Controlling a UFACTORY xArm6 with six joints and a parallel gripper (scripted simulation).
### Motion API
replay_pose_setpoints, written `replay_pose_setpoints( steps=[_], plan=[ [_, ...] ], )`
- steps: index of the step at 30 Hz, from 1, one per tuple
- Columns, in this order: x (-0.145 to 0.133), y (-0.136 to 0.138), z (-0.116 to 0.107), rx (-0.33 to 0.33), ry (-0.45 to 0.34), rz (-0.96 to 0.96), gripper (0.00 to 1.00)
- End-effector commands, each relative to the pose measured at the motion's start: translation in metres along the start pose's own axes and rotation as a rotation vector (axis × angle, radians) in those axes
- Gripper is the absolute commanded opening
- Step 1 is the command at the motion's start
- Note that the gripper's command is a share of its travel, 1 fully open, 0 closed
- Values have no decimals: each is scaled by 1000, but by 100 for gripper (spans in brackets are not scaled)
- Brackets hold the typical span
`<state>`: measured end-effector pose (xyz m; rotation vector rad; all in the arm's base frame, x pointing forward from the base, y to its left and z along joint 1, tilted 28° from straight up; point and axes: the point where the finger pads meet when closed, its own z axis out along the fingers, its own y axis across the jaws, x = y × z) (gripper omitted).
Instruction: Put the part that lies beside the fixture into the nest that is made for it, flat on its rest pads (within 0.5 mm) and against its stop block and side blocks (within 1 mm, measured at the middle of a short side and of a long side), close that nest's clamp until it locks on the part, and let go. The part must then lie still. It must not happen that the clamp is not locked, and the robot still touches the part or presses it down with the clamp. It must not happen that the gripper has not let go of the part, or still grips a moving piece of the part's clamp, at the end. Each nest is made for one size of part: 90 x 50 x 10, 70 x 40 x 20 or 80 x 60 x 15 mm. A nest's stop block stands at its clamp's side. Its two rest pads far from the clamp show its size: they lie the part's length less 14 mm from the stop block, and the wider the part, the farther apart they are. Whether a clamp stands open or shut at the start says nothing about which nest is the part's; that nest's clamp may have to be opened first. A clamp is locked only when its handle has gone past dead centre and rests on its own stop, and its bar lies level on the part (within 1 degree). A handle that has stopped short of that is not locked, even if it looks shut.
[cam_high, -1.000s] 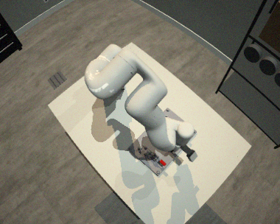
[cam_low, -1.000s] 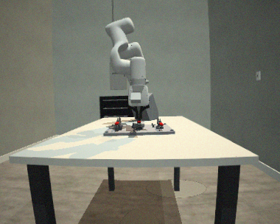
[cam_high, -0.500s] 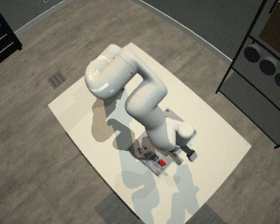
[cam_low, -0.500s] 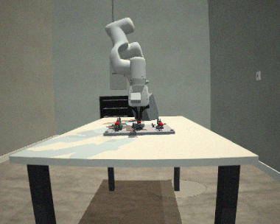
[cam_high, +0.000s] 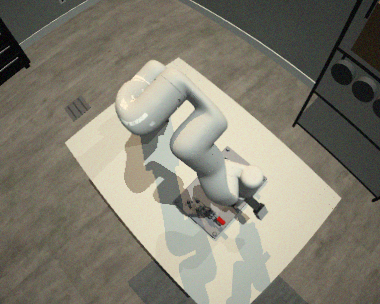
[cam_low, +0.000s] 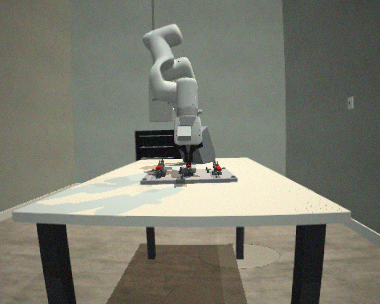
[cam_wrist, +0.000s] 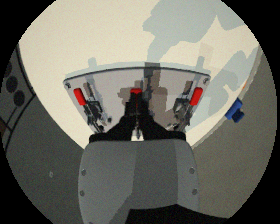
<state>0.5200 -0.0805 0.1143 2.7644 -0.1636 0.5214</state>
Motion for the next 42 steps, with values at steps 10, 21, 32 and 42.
replay_pose_setpoints(
  steps=[10, 21, 32, 42],
  plan=[
    [2, 0, 1, 0, 4, 0, 0],
    [2, 0, 1, 0, 4, 0, 0],
    [2, 0, 3, 0, 4, 0, 0],
    [2, 0, 3, 0, 4, 0, 0]
  ],
)
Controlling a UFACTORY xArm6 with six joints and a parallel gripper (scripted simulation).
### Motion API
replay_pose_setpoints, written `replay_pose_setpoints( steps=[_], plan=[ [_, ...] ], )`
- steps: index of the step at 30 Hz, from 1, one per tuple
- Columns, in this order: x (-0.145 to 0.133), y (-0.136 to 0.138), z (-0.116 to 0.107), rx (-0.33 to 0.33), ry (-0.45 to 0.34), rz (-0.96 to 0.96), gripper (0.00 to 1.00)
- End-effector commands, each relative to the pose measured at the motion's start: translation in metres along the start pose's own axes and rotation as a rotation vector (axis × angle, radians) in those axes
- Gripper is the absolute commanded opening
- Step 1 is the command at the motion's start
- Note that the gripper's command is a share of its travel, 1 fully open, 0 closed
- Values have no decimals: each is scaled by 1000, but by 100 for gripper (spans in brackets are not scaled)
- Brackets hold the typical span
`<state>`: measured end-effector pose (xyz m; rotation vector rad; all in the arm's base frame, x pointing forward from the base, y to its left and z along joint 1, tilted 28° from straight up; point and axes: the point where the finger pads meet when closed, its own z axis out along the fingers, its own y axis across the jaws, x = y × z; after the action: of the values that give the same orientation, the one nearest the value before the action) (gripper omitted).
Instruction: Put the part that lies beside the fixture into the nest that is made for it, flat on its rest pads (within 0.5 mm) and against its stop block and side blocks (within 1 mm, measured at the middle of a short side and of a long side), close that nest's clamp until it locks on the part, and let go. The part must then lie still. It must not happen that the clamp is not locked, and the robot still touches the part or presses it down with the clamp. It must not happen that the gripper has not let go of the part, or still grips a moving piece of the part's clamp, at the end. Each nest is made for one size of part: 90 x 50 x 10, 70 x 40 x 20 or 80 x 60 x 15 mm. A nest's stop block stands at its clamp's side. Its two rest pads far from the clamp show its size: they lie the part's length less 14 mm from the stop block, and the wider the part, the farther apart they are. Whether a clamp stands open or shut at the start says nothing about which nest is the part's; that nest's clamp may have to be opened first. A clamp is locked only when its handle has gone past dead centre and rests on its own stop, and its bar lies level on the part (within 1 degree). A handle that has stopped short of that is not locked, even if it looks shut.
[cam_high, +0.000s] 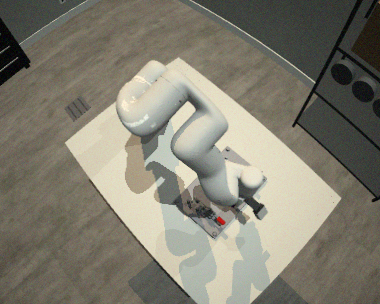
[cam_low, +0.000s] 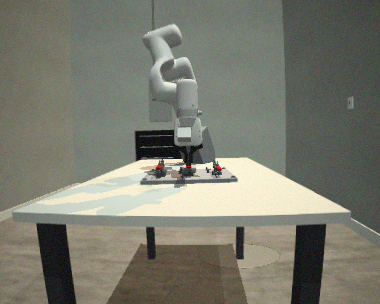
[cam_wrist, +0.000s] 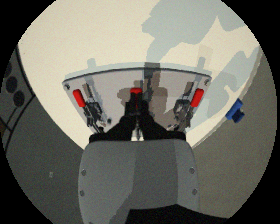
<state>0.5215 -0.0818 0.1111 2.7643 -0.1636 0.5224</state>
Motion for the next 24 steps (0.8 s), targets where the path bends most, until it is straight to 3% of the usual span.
replay_pose_setpoints(
  steps=[1, 24],
  plan=[
    [1, 0, -1, 0, 3, 0, 0],
    [1, 0, 2, 0, 3, 0, 0]
  ],
)
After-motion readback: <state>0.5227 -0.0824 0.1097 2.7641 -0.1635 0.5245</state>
